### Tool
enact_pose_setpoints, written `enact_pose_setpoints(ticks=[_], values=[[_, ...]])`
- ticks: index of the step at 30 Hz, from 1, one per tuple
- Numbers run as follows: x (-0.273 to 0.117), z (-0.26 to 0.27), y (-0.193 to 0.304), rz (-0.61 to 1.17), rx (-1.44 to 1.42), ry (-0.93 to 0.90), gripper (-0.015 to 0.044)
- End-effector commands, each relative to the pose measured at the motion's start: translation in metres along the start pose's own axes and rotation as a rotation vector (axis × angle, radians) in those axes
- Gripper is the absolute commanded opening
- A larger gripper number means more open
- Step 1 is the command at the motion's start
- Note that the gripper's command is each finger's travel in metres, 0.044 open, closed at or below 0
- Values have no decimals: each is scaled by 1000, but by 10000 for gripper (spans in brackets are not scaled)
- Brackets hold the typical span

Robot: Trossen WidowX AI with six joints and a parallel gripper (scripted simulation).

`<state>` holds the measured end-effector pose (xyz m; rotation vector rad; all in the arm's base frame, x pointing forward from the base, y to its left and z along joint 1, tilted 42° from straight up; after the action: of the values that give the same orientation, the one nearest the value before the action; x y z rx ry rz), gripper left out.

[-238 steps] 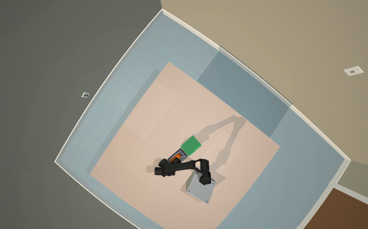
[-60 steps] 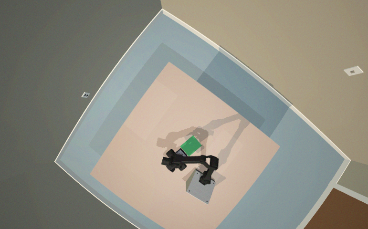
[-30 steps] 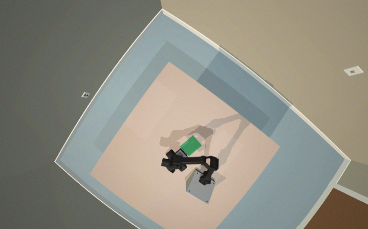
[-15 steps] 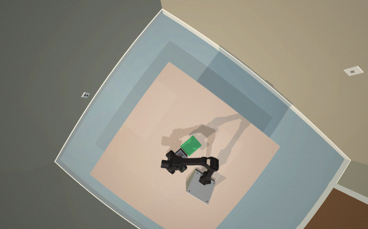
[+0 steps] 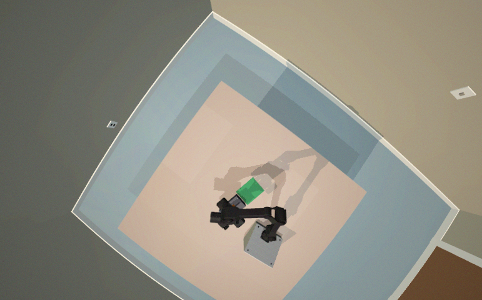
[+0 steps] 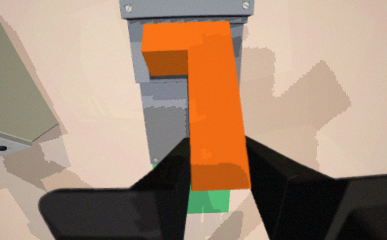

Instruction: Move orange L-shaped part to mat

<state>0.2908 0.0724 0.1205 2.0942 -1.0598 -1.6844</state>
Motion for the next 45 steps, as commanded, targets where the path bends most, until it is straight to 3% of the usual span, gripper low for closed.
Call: enact_pose_setpoints(ticks=[1,22,45], values=[[-7,-1,0,-4,6,-2,0],[-25,-1,4,-4,6,-3,0],[-22,-13,108,0,5,-2,0]])
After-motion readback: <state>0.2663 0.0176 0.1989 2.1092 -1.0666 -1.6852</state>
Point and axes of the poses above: the point midway between the two fingers, 35 mm back from their tips, its own x axis out along the fingers, its own z axis across the jaws, y = z × x, the point moved 4 cm from there along -x, back along the fingers, and after that the axes turned 10 degrees about x, right-handed, at the moved point
